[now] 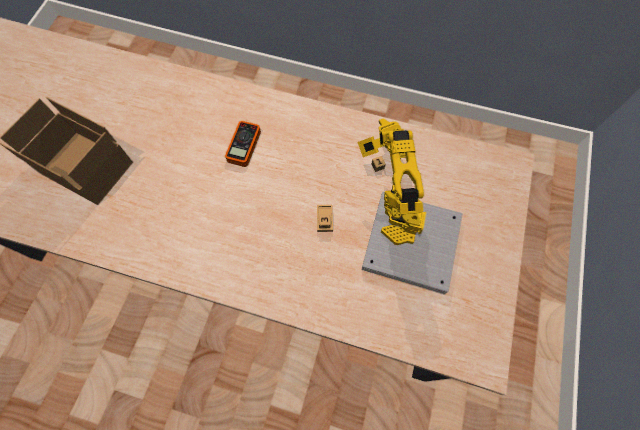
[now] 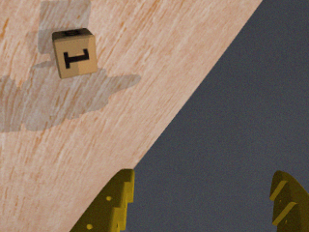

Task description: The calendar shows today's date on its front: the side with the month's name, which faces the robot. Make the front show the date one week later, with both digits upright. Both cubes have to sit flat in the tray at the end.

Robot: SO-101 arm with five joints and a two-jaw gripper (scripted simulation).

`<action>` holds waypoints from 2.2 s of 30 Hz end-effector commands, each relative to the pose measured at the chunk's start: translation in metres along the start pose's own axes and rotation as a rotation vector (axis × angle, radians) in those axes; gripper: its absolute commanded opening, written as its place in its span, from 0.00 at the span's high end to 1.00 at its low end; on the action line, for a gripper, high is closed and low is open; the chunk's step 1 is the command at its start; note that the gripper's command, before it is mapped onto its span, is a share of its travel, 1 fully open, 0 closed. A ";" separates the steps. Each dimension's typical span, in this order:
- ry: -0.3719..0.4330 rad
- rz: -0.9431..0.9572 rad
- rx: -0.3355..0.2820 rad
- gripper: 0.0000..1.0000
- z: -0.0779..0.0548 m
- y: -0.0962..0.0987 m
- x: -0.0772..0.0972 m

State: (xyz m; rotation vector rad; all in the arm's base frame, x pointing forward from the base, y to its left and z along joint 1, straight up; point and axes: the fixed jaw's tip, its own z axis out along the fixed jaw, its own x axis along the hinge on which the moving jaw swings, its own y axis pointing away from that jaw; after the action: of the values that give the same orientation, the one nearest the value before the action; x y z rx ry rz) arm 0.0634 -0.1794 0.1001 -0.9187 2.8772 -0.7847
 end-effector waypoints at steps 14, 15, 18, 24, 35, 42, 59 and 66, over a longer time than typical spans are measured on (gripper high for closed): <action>-0.083 0.004 -0.299 0.65 0.036 0.035 -0.011; -0.091 0.004 -0.328 0.65 0.039 0.039 -0.012; -0.110 0.004 -0.402 0.65 0.045 0.049 -0.015; -0.130 0.004 -0.477 0.65 0.051 0.060 -0.018; -0.136 0.010 -0.509 0.65 0.053 0.064 -0.021; -0.136 0.010 -0.509 0.65 0.053 0.064 -0.021; -0.136 0.010 -0.509 0.65 0.059 0.066 -0.022; -0.136 0.010 -0.509 0.65 0.065 0.069 -0.023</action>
State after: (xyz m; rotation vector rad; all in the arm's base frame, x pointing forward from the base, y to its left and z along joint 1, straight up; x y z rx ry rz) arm 0.0554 -0.1509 0.0142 -0.9455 2.9977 0.0075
